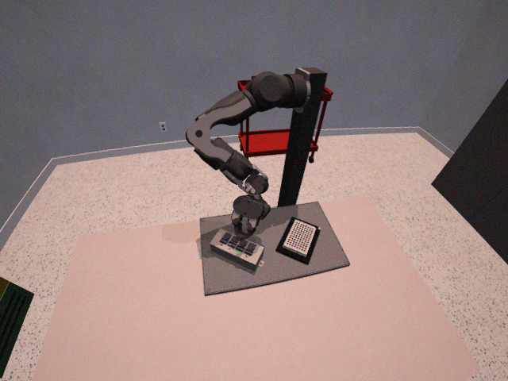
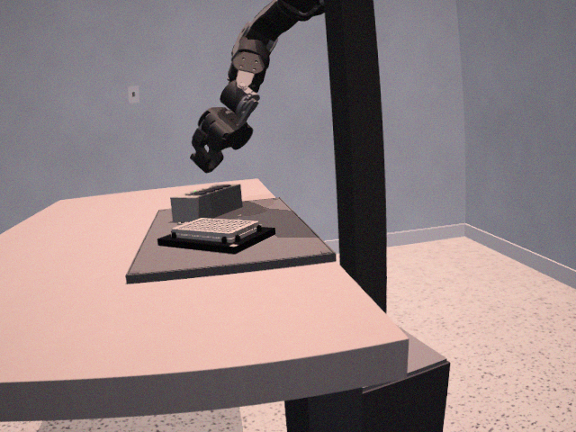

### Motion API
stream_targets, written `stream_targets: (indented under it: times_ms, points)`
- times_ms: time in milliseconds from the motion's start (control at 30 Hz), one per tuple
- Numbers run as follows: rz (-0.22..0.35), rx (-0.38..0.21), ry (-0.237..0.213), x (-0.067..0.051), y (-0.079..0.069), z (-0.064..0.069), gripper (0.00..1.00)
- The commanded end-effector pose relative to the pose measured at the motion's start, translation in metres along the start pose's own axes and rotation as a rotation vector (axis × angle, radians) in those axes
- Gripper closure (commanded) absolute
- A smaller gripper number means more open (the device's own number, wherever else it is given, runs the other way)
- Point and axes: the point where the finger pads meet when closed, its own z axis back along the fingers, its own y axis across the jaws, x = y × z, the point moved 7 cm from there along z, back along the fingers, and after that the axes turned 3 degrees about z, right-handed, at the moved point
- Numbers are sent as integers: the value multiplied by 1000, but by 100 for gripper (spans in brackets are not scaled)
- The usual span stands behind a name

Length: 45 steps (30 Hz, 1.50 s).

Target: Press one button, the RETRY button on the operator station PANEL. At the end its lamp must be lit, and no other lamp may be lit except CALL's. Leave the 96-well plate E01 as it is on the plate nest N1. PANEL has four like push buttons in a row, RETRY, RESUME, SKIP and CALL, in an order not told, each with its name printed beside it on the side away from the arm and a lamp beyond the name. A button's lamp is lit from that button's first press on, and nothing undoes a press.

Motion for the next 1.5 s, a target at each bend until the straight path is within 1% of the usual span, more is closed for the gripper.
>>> stream_targets:
  times_ms: [0, 33, 1467]
  points:
    - [2, -16, -7, 8, 0, 7, 100]
    - [2, -16, -7, 13, 0, 13, 100]
    - [2, -16, -7, 13, 0, 13, 100]
